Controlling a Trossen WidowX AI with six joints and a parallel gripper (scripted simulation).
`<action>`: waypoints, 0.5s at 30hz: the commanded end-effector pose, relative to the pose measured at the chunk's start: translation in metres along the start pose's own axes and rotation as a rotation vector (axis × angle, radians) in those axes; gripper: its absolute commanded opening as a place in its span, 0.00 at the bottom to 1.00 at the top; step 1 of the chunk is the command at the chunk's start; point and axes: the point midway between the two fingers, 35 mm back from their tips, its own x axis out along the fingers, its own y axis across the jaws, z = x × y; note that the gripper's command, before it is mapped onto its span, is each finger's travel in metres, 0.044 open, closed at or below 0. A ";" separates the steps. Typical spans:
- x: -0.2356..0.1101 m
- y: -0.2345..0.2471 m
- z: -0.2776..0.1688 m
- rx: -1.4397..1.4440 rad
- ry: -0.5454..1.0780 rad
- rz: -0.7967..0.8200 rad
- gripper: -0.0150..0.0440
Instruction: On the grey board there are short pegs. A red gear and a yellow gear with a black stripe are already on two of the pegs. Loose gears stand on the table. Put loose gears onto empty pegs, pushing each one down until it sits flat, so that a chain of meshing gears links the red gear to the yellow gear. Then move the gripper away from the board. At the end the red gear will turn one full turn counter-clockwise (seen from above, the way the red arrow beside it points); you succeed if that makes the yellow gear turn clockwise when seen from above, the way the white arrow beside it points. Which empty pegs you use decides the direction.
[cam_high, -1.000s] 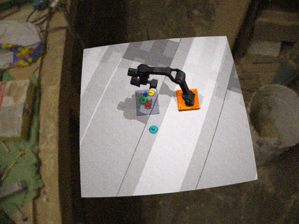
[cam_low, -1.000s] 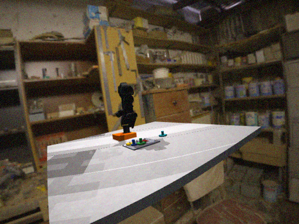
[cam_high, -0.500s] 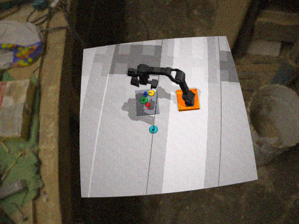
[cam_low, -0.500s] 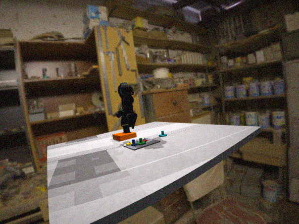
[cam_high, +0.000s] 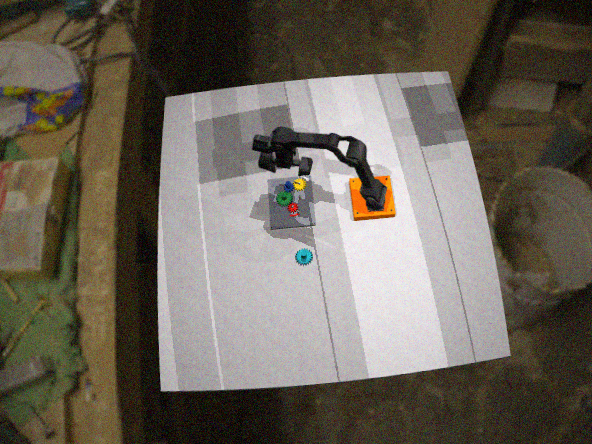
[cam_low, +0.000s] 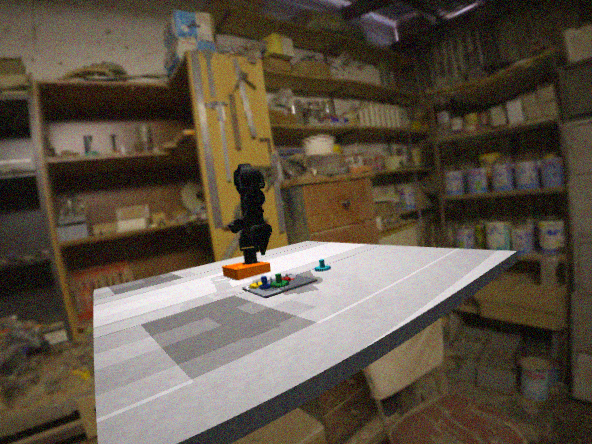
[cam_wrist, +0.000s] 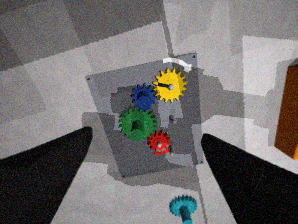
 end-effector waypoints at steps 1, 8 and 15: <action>0.000 0.000 0.000 -0.004 0.000 -0.001 1.00; 0.000 0.000 0.000 -0.004 0.000 -0.001 1.00; -0.002 -0.001 -0.011 -0.004 0.000 -0.001 1.00</action>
